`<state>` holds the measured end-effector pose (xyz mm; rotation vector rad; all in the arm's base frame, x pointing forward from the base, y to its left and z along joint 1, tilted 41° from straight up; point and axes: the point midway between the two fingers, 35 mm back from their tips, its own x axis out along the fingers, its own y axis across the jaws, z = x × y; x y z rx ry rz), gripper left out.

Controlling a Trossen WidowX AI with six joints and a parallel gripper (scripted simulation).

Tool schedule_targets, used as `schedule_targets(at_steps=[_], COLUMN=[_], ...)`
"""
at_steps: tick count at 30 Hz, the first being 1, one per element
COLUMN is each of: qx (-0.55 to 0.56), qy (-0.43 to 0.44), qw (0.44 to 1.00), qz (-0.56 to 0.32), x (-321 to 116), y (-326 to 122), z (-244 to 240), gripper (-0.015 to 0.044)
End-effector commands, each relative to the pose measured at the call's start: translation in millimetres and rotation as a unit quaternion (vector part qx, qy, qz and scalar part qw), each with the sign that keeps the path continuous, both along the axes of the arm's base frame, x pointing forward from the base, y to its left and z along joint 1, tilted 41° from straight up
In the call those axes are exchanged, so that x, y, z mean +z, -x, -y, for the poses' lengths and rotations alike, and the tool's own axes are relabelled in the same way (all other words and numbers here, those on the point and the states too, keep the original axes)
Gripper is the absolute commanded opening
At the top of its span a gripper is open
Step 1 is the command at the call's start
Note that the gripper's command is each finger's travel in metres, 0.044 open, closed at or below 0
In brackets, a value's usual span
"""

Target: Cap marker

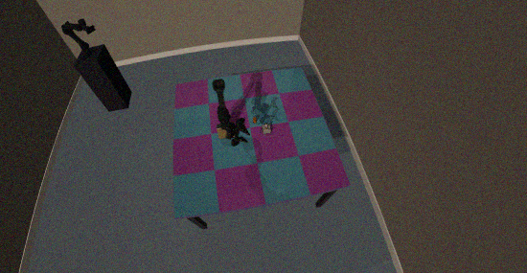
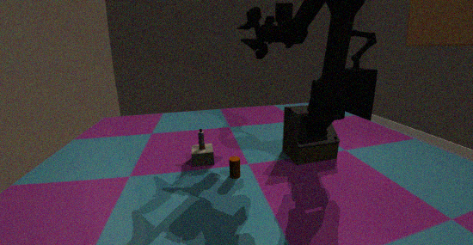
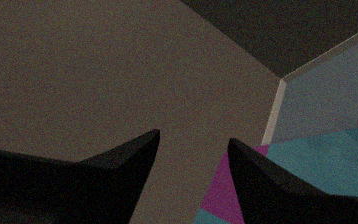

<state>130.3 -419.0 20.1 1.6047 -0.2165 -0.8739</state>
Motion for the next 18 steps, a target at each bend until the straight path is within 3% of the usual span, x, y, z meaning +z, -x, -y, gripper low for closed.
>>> schedule_targets(at_steps=[1, 9, 18], qx=[0.094, 0.275, 0.534], qy=[-0.017, -0.035, -0.036], qw=[0.994, 0.952, 0.815], qz=[-0.044, -0.130, -0.222], x=[-1.8, -8.4, -1.5], y=[-56.5, -129.8, -174.7], z=[-31.9, -110.2, -245.8], gripper=[0.0238, 0.0238, 0.0238])
